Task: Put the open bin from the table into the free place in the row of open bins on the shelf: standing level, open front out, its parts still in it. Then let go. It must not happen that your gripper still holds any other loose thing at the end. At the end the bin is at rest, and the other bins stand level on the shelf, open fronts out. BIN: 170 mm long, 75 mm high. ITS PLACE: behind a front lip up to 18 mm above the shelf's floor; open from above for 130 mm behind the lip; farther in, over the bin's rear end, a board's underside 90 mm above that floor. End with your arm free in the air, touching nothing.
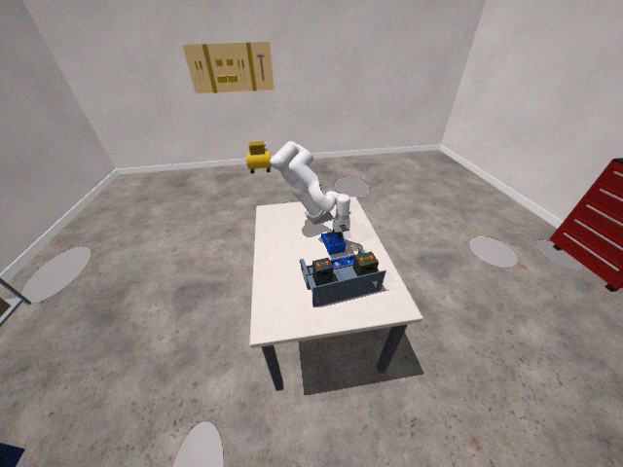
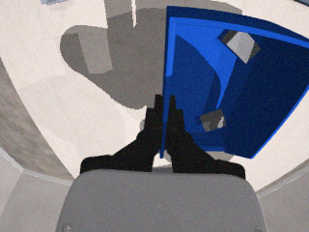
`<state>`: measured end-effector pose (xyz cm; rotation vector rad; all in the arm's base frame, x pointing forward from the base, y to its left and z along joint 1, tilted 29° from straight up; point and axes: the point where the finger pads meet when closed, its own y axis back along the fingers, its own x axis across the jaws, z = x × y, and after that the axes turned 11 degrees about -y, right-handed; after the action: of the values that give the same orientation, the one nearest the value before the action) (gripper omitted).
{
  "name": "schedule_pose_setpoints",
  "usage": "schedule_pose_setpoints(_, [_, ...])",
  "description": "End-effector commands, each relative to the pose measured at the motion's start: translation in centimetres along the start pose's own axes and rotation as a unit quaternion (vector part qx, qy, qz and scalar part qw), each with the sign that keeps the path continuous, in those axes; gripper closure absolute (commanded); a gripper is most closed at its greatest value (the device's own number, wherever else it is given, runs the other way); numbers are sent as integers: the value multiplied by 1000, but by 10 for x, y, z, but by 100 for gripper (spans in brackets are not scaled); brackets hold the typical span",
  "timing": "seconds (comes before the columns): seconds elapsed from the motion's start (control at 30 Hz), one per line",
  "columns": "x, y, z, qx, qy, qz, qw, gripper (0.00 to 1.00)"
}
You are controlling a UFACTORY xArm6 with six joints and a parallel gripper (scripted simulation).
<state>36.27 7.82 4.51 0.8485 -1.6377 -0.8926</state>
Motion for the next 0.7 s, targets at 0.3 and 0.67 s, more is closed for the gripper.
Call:
schedule_pose_setpoints(0.3, [14, 1, -2, 1, 0, -1, 1000, 100])
schedule_pose_setpoints(0.67, [23, 1, -3, 1, 0, -1, 1000, 100])
